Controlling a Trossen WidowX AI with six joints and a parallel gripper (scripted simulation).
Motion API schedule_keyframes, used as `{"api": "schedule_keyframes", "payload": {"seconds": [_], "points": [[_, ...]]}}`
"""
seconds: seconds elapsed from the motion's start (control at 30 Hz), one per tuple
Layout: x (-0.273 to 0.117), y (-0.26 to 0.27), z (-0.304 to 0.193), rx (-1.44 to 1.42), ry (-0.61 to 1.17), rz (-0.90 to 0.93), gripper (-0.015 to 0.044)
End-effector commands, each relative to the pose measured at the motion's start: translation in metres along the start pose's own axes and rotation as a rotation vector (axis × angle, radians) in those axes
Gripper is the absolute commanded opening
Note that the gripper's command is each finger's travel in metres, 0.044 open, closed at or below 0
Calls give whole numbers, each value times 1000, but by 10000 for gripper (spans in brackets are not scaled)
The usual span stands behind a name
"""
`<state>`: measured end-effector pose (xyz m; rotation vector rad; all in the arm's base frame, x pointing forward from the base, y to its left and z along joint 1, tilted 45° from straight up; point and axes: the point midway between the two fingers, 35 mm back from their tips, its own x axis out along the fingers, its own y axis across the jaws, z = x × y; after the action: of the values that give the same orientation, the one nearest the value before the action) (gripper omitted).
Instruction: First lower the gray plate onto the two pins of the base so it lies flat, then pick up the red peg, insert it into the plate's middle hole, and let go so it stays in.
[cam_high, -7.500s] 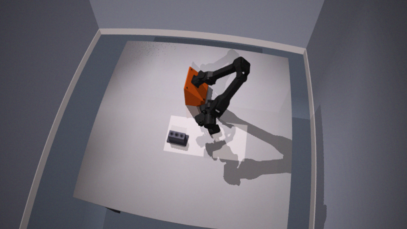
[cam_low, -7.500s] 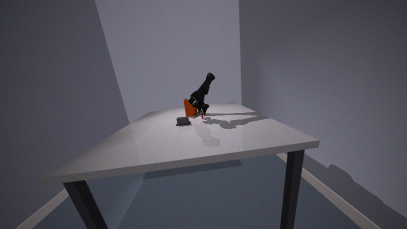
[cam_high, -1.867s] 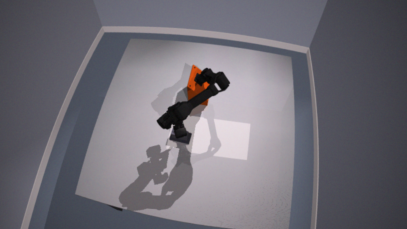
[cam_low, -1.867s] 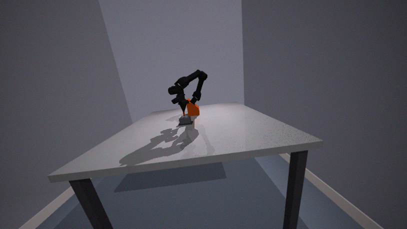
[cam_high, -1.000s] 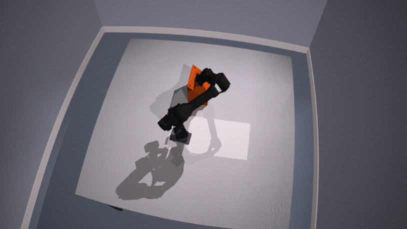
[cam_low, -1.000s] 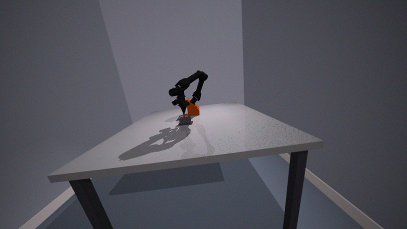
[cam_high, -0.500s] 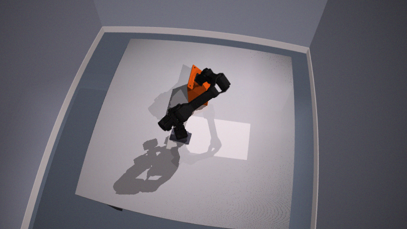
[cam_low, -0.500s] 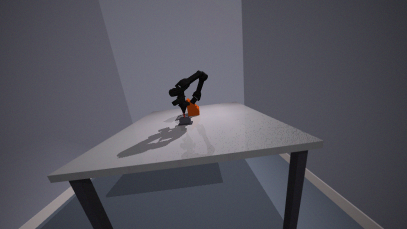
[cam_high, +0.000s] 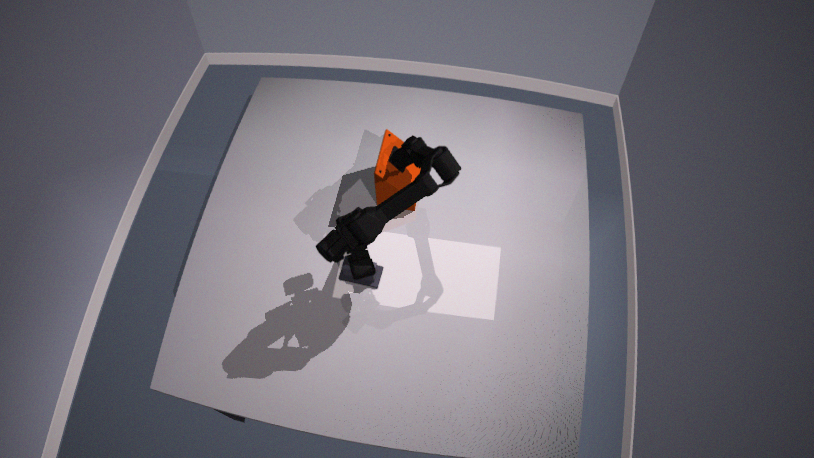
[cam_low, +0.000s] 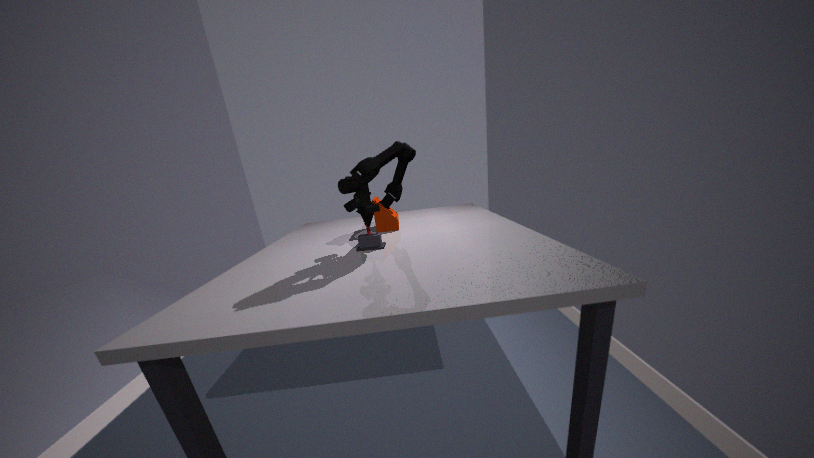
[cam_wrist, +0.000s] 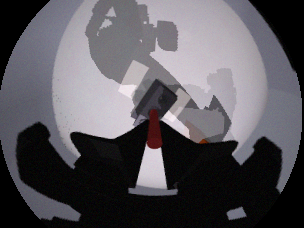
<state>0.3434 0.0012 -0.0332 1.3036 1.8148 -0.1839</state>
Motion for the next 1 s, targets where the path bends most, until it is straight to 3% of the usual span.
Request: {"api": "schedule_keyframes", "payload": {"seconds": [0.0, 0.07, 0.27, 0.97], "points": [[0, 0, 0, 0, 0, 0, 0], [0, 0, 0, 0, 0, 0, 0], [0, 0, 0, 0, 0, 0, 150], [-8, -1, 0, 8, -1, 4, 150]]}}
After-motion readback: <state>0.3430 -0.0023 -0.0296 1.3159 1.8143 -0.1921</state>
